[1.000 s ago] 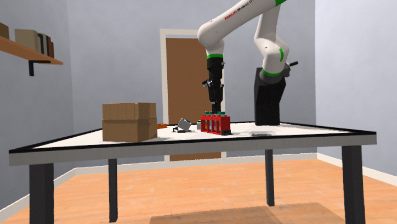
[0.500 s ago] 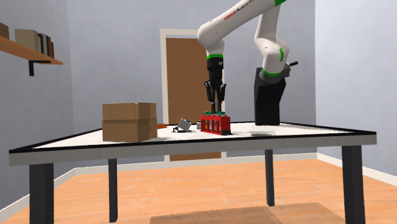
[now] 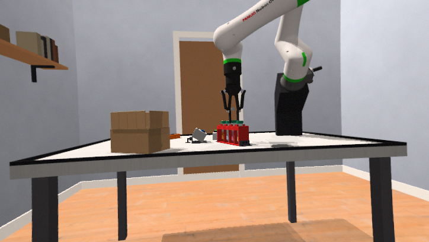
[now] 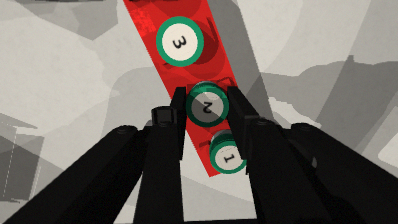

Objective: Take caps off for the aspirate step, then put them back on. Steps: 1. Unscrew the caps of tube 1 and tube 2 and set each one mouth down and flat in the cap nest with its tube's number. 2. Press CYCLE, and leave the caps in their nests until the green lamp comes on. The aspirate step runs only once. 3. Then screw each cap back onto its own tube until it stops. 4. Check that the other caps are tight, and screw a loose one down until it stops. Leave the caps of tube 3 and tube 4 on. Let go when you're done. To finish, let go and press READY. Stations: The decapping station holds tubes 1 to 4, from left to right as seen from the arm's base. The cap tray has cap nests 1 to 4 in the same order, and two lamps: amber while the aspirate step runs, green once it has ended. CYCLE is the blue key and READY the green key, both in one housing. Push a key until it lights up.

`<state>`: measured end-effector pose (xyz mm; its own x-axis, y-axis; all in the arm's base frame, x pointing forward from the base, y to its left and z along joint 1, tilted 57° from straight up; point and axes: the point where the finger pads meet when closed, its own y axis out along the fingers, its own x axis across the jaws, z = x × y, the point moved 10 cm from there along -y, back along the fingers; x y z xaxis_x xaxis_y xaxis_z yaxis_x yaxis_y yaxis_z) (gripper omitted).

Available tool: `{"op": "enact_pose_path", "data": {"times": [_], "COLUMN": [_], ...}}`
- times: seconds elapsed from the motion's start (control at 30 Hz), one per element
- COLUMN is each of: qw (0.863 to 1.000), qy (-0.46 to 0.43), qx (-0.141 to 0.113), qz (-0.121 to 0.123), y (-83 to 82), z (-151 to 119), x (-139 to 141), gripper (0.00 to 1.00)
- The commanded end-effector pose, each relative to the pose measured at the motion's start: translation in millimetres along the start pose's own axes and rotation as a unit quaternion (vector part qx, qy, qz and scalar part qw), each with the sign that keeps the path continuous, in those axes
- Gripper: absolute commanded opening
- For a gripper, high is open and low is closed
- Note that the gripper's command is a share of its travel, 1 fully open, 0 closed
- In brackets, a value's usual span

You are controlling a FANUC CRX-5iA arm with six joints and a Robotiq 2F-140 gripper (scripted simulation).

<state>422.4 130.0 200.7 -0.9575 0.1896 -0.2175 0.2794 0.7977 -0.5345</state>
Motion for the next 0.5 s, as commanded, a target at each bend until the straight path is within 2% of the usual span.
{"op": "enact_pose_path", "data": {"times": [0.0, 0.33, 0.47], "qw": [1.0, 1.0, 0.999], "qy": [0.0, 0.0, -0.04], "qx": [0.003, 0.003, 0.003], "qz": [0.0, 0.0, 0.0], "y": [-0.1, 0.0, -1.1], "z": [-0.5, -0.5, -0.5], "x": [-0.6, -0.5, -0.6], "gripper": [0.41, 0.41, 0.41]}}
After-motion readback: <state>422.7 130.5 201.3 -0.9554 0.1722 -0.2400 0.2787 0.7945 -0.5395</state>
